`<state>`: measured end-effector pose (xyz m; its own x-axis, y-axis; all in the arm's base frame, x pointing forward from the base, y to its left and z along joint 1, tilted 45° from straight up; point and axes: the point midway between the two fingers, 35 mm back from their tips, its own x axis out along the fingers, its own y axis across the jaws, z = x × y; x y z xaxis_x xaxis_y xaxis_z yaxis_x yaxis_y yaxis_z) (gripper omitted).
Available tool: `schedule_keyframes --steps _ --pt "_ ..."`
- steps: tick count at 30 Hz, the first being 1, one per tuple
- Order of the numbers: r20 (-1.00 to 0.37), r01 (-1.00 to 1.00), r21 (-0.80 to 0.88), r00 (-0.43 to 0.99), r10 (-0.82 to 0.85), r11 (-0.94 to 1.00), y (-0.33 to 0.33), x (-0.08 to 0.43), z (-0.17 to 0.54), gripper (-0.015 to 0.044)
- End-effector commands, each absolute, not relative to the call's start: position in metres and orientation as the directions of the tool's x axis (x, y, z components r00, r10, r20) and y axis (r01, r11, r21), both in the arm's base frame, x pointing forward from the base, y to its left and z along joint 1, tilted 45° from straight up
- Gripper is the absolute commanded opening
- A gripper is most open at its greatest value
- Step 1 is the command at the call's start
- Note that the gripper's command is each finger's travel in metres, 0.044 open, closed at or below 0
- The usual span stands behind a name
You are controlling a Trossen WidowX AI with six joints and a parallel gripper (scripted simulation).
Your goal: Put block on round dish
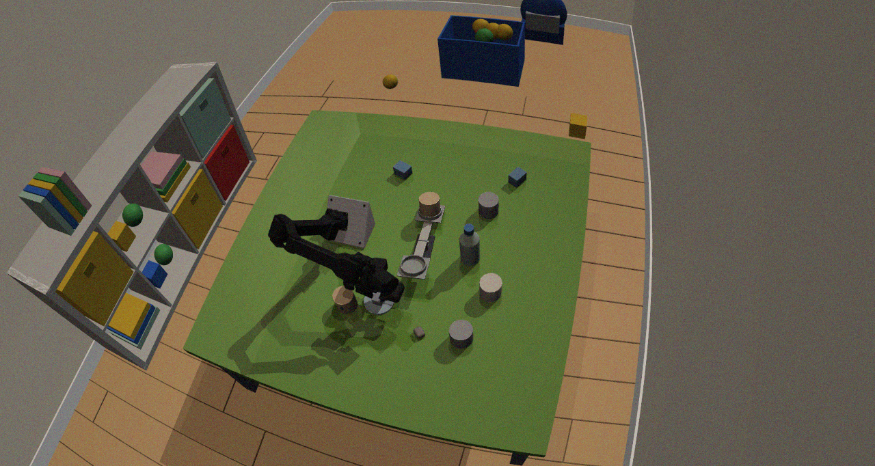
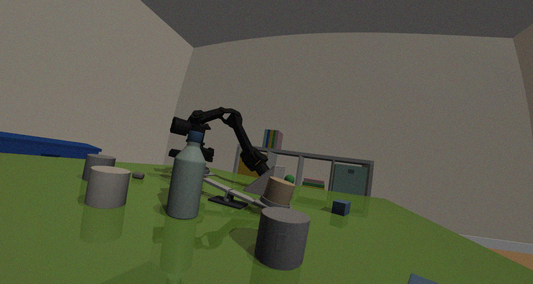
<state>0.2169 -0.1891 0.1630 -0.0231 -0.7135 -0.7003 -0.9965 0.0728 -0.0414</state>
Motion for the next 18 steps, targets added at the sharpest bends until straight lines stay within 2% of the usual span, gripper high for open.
schedule_keyframes --steps 1,7,10,18 --pt "-0.699 -0.996 -0.044 -0.023 -0.714 0.074 -0.189 0.217 0.164 0.0289" --pt "-0.700 -0.997 -0.056 -0.003 -0.714 0.059 -0.187 0.221 0.165 0.0440" --pt "-0.699 -0.995 -0.101 0.073 -0.711 -0.002 -0.175 0.234 0.172 0.0440" --pt "-0.708 -0.997 -0.055 0.002 -0.706 0.051 -0.156 0.223 0.191 0.0440"
